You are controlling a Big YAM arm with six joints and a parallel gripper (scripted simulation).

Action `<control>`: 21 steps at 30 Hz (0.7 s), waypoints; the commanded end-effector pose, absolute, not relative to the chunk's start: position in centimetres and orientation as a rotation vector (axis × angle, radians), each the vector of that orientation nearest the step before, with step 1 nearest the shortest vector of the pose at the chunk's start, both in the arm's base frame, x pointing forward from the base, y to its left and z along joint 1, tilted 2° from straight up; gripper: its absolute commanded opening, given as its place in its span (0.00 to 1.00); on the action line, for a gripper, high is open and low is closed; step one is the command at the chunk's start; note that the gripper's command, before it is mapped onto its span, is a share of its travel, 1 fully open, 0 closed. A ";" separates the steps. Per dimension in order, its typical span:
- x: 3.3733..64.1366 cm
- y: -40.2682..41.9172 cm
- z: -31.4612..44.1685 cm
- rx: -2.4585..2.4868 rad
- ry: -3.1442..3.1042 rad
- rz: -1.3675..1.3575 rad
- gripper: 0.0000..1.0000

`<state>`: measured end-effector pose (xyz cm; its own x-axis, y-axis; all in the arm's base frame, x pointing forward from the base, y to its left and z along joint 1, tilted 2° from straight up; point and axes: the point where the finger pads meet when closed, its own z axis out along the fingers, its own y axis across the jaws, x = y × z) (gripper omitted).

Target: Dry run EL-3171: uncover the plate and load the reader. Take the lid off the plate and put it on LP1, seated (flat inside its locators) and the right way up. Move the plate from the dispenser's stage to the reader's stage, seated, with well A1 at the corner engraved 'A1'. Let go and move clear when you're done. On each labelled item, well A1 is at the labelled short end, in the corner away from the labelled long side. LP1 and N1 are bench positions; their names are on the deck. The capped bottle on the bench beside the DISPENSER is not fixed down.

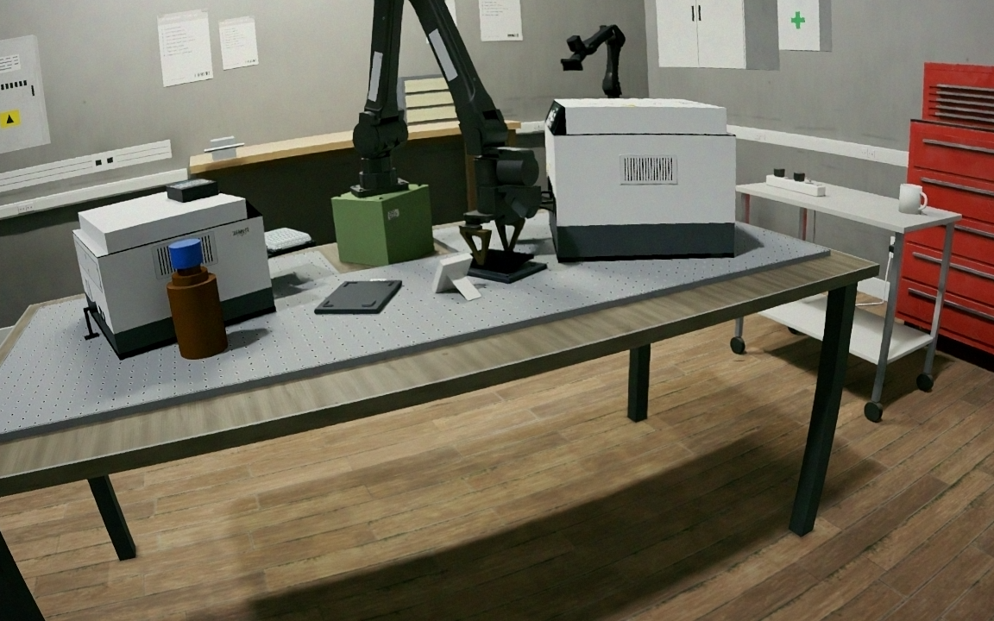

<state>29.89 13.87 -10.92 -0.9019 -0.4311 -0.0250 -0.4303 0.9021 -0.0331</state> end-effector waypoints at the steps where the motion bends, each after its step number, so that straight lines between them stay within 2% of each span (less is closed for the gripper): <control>1: 32.0 15.2 -9.5 -0.696 2.975 -0.027 0.85; 21: 30.4 14.4 -10.1 -0.704 3.005 -0.039 0.85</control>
